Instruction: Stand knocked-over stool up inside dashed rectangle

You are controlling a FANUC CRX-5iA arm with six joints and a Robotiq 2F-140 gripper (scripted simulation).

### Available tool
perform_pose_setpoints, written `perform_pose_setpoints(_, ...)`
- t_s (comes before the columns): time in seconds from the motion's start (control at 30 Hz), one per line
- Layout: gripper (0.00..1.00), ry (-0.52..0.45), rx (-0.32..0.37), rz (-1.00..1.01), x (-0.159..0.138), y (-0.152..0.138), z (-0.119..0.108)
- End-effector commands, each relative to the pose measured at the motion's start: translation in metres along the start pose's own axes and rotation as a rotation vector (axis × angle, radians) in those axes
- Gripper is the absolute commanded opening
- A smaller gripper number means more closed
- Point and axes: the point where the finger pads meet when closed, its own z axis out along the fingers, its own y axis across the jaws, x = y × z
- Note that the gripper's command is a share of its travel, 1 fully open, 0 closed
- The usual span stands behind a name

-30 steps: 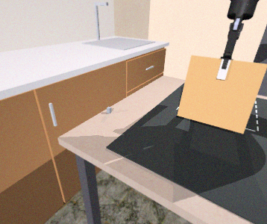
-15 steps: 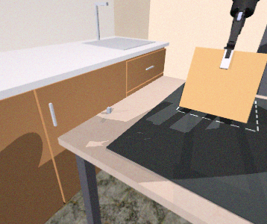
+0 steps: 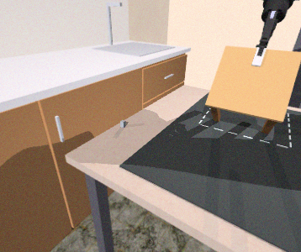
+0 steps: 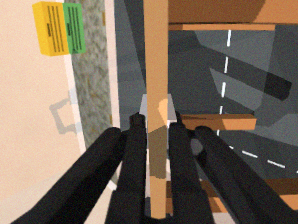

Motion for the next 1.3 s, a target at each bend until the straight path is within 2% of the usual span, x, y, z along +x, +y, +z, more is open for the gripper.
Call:
perform_pose_setpoints(0.0,0.1,-0.022,0.112,0.0,-0.002,0.023,-0.022)
perform_pose_setpoints(0.07,0.1,-0.019,0.169,-0.001,-0.001,0.024,-0.024)
perform_pose_setpoints(0.17,0.1,-0.019,0.196,0.0,-0.001,0.048,-0.043)
perform_pose_setpoints(0.2,0.1,-0.021,0.224,0.001,-0.001,0.049,-0.044)
perform_pose_setpoints(0.27,0.1,-0.021,0.224,0.001,-0.001,0.049,-0.044)
perform_pose_setpoints(0.37,0.1,-0.017,0.305,0.0,0.0,0.053,-0.047)
perform_pose_setpoints(0.43,0.1,-0.017,0.305,0.0,0.0,0.076,-0.061)
perform_pose_setpoints(0.6,0.1,-0.017,0.43,0.001,0.0,0.084,-0.065)
perform_pose_setpoints(0.67,0.1,-0.017,0.43,0.001,0.001,0.105,-0.076)
perform_pose_setpoints(0.77,0.1,-0.02,0.504,0.003,0.0,0.11,-0.077)
perform_pose_setpoints(0.83,0.1,-0.02,0.504,0.003,0.0,0.11,-0.077)
perform_pose_setpoints(0.9,0.1,-0.017,0.554,0.002,0.001,0.113,-0.078)
perform_pose_setpoints(1.0,0.1,-0.017,0.555,0.002,0.001,0.138,-0.087)
perform_pose_setpoints(1.17,0.1,-0.018,0.666,0.004,0.001,0.145,-0.088)
perform_pose_setpoints(1.27,0.1,-0.017,0.679,0.003,0.001,0.16,-0.091)
